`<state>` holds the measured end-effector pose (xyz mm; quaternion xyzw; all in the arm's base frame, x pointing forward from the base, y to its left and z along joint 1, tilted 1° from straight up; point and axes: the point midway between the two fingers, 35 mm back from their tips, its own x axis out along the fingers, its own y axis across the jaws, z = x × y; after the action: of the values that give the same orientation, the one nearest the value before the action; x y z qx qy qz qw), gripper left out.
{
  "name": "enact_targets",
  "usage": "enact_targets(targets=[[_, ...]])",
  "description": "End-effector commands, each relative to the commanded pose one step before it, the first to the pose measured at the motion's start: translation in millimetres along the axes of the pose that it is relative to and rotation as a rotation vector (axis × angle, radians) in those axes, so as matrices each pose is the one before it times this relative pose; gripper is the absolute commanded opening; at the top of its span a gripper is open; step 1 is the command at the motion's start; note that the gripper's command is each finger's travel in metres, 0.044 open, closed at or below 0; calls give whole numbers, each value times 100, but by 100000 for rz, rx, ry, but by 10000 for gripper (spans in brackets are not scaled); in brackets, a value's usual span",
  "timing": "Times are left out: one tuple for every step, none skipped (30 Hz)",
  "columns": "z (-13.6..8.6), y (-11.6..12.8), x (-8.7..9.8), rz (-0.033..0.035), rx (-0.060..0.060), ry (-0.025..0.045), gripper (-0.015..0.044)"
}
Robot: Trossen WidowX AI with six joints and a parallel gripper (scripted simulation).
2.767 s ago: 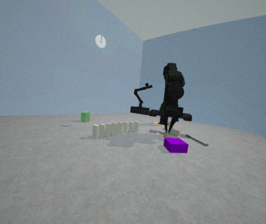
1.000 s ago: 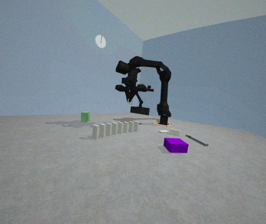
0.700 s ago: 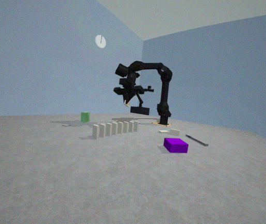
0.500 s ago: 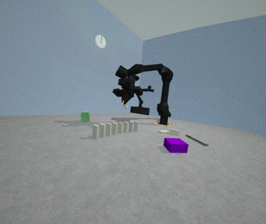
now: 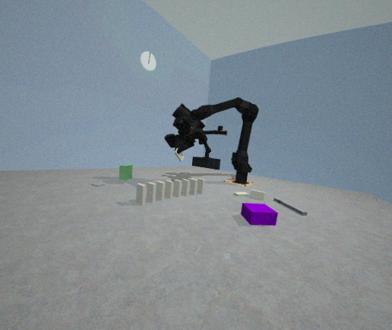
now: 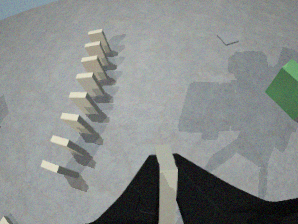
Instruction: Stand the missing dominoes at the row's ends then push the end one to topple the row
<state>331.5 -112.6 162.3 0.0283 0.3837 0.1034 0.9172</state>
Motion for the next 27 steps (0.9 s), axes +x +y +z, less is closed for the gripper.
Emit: enact_targets(targets=[[82, -212, -375, 481, 826, -8370, 21], [-28, -67, -49, 142, 138, -1682, 21], [-30, -62, -55, 147, 114, -1670, 21], [-32, -57, -61, 153, 91, -1657, 21], [-34, -53, -67, 158, 67, -1644, 21], [-35, -47, -73, 164, 43, -1631, 21], [-19, -24, -71, 285, -114, -1702, 21], [-22, -18, -79, 296, -142, -1716, 21], [-24, -12, -85, 302, -168, -1700, 21], [-26, -6, -91, 308, -194, -1682, 21], [-28, 0, -97, 315, -220, -1665, 21], [-30, 7, -103, 321, -245, -1646, 21], [-31, 14, -109, 328, -270, -1628, 21], [-33, 21, -115, 335, -295, -1609, 21], [-35, 28, -120, 342, -320, -1589, 21], [-36, 35, -126, 350, -344, -1569, 21], [-41, 38, -135, 361, -386, -1567, 21], [-43, 45, -141, 368, -411, -1546, 21], [-44, 53, -146, 375, -435, -1524, 21], [-45, 61, -150, 382, -459, -1502, 21], [-46, 70, -155, 390, -483, -1480, 21], [-47, 78, -159, 397, -506, -1457, 21], [-48, 86, -163, 405, -529, -1433, 21], [-49, 95, -167, 413, -552, -1409, 21], [-50, 103, -171, 421, -574, -1385, 21], [-51, 112, -174, 429, -595, -1360, 21], [-51, 121, -178, 437, -617, -1335, 21]])
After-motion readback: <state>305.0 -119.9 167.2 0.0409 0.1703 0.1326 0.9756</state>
